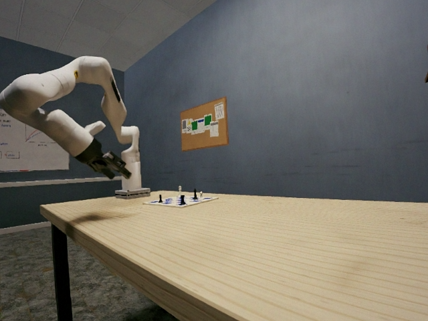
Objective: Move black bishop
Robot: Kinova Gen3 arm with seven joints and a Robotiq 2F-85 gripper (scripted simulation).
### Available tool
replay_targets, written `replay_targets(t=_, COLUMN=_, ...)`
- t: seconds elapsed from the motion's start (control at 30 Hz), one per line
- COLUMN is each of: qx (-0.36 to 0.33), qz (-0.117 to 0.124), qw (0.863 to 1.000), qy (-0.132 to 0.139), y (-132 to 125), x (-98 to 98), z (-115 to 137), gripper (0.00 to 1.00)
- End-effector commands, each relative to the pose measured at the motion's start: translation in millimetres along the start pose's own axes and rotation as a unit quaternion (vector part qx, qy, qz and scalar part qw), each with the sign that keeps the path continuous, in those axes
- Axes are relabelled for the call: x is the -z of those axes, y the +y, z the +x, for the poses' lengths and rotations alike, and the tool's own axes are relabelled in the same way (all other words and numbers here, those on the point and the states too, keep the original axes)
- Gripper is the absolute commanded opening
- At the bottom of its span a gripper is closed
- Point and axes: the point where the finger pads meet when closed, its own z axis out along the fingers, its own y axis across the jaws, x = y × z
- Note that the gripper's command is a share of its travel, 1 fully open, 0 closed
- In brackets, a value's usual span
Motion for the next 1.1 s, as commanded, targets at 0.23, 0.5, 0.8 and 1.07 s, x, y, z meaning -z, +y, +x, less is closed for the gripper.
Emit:
replay_targets(t=0.23, qx=0.004, qz=-0.002, qw=1.0, qy=-0.006, y=2.4, x=10.3, z=9.3, gripper=1.0)
replay_targets(t=0.5, qx=0.027, qz=0.019, qw=0.999, qy=-0.029, y=12.1, x=-2.7, z=19.1, gripper=1.0)
replay_targets(t=0.8, qx=0.102, qz=0.08, qw=0.987, qy=-0.094, y=33.6, x=-39.4, z=48.2, gripper=1.0)
replay_targets(t=1.07, qx=0.217, qz=0.154, qw=0.948, qy=-0.172, y=50.6, x=-83.5, z=87.5, gripper=1.0)
